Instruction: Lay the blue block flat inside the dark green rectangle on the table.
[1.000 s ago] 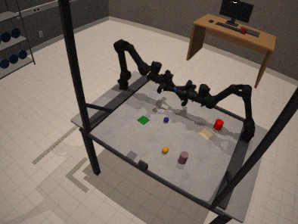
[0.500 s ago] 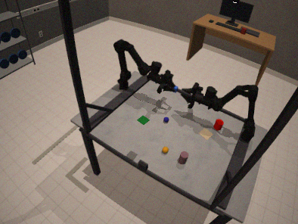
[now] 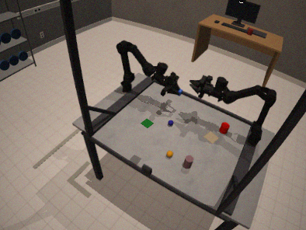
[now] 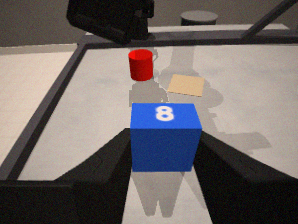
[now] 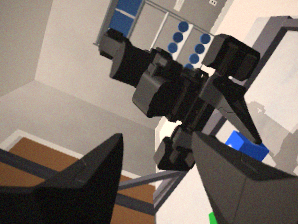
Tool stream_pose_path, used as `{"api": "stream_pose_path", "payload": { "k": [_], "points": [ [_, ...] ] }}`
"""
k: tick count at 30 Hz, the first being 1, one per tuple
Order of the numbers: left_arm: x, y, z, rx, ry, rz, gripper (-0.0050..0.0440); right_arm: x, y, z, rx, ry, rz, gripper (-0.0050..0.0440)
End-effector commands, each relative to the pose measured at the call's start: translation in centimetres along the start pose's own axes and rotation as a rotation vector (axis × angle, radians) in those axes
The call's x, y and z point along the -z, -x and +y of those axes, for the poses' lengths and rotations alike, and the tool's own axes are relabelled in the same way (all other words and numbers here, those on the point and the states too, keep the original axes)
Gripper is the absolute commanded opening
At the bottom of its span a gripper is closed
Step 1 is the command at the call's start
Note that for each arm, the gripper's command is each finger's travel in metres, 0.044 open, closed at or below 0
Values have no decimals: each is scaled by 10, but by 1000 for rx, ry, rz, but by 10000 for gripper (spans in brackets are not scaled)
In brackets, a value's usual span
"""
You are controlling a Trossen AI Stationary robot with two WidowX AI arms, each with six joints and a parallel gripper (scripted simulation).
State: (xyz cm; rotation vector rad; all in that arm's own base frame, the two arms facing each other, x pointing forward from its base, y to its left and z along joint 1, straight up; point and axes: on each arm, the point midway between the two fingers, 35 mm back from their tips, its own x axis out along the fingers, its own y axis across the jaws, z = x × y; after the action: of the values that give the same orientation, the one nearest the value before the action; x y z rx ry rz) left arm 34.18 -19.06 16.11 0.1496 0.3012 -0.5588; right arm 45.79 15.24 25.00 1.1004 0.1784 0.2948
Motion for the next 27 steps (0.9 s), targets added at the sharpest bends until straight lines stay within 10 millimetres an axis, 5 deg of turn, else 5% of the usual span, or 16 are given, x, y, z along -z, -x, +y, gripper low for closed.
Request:
{"api": "stream_pose_path", "payload": {
  "k": [1, 8, 18, 27],
  "points": [
    [-23, 4, 3, 19, -47, -24, -50, -19, 5, 35, -7, 128, 1, 200],
    [-22, 5, 4, 47, -100, 18, -50, -20, 13, 35, 74, 231, 51, 200],
    [-14, 2, 7, 146, -272, 179, -50, -45, 45, 79, 101, 530, 93, 200],
    [-13, 1, 9, 211, -390, 274, -50, -49, 73, 86, 170, 692, 180, 200]
  ]
}}
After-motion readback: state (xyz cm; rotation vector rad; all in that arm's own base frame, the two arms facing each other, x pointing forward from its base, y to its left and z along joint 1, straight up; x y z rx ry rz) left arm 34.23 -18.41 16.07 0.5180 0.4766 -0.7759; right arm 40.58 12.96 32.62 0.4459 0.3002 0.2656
